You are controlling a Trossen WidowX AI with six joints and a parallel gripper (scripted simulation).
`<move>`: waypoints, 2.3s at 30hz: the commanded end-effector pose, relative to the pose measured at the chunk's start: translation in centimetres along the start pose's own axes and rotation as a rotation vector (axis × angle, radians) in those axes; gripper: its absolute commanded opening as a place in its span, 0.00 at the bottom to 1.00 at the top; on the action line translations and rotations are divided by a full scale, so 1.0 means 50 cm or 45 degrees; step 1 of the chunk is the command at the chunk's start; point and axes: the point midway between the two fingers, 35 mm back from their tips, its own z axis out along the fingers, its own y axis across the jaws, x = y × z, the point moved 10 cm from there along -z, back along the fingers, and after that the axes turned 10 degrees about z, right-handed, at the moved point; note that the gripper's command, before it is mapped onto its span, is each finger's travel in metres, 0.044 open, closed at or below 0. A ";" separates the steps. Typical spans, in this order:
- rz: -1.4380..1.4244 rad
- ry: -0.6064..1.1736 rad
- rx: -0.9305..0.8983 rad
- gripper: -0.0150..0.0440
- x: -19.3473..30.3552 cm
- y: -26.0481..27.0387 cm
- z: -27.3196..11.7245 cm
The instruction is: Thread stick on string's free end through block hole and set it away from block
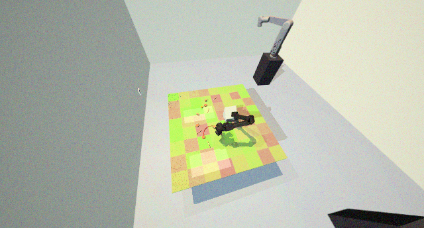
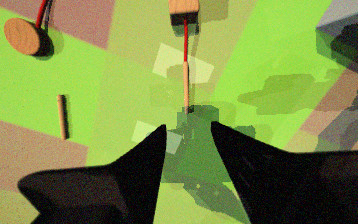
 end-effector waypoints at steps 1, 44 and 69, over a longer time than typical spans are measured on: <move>0.000 0.000 0.000 0.65 0.000 0.000 0.000; 0.005 -0.007 -0.001 1.00 -0.007 0.002 -0.049; 0.005 -0.007 -0.001 1.00 -0.007 0.002 -0.049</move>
